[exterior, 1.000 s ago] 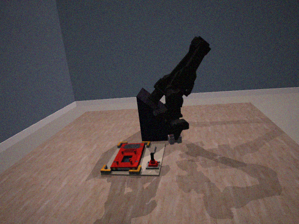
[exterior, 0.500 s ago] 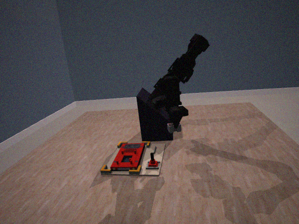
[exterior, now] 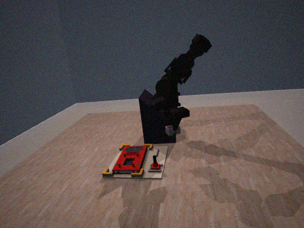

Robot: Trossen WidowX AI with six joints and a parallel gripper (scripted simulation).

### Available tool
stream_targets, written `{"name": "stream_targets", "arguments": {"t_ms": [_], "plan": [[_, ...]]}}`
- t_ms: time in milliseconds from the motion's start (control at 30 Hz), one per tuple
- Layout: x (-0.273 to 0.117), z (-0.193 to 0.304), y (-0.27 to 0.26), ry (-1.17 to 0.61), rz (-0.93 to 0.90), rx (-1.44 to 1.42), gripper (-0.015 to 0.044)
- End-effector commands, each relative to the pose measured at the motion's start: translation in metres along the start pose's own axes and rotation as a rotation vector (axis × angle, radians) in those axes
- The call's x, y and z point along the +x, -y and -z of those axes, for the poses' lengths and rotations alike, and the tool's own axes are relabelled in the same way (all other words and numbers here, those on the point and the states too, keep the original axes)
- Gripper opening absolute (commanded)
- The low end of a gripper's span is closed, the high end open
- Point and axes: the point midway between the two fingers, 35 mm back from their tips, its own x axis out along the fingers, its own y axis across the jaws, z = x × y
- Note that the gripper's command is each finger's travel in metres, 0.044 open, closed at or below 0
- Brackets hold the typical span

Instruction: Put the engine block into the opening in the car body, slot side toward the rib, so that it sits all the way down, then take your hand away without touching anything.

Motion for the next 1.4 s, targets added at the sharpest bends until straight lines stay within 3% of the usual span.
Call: {"name": "stream_targets", "arguments": {"t_ms": [0, 1367], "plan": [[0.002, -0.011, -0.003, 0.005, -0.002, -0.066, 0.0], [0.042, -0.13, 0.007, 0.01, 0.003, -0.754, 0.0]]}}
